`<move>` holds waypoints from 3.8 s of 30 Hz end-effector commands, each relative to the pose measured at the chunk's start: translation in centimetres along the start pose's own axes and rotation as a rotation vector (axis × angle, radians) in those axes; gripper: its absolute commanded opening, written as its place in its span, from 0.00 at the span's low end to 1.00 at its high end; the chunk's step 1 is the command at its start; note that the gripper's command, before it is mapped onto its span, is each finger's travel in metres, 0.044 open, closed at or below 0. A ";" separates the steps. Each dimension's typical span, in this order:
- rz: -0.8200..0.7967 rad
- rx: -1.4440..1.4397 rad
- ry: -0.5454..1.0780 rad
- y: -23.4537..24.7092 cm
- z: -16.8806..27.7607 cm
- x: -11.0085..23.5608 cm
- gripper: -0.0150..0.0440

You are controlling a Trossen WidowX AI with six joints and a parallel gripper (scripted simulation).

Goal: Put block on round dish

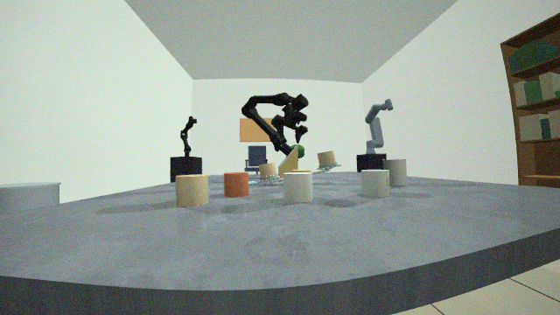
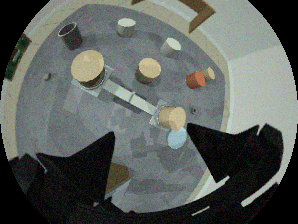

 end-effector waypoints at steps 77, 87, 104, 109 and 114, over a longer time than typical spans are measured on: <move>-0.352 0.966 0.191 -10.5 2.4 -16.4 1.00; -0.350 0.968 0.193 -10.4 2.7 -17.0 0.86; -0.352 0.967 0.189 -10.5 2.3 -16.5 0.36; -0.353 0.966 0.187 -10.6 2.0 -16.0 0.25; -0.354 0.966 0.184 -10.7 1.7 -15.5 0.25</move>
Point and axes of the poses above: the point midway between the two fingers, 35 mm back from their tips, its own x axis back along the fingers, its own y axis across the jaws, z = x × y, the point moved 6 cm from there along x, back along the fingers, and after that the axes turned 4 degrees about -x, right-handed, at the moved point
